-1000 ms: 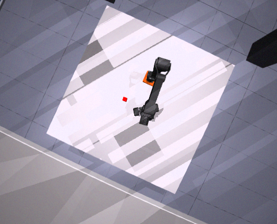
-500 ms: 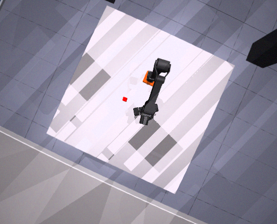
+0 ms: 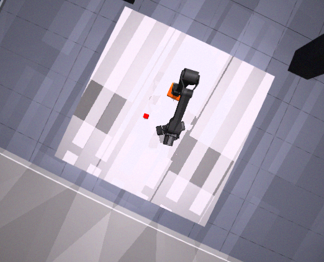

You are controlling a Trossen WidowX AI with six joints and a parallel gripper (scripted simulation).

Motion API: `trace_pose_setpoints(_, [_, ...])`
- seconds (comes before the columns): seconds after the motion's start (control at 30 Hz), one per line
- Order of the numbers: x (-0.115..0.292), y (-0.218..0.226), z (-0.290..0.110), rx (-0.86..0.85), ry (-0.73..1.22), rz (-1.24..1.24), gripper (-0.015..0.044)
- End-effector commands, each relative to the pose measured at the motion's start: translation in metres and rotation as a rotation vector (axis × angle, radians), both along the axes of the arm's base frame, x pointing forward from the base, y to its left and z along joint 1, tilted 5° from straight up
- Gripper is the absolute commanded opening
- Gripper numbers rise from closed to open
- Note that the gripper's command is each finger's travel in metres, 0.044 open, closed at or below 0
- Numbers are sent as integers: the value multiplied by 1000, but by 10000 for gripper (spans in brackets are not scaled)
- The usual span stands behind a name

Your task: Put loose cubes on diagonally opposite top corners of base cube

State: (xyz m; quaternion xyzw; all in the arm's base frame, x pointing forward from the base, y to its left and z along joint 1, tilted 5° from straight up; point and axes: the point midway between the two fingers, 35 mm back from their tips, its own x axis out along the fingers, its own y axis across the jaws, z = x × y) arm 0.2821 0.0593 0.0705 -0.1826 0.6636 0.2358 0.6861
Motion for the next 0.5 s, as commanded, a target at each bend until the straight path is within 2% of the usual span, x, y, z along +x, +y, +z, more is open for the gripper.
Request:
trace_pose_setpoints(0.0, [0, 1, -1, 4, 1, -1, 105])
trace_pose_setpoints(0.17, [0, 1, -1, 4, 1, -1, 105])
trace_pose_setpoints(0.3, [0, 1, -1, 4, 1, -1, 205])
trace_pose_setpoints(0.47, [0, 1, -1, 4, 1, -1, 205])
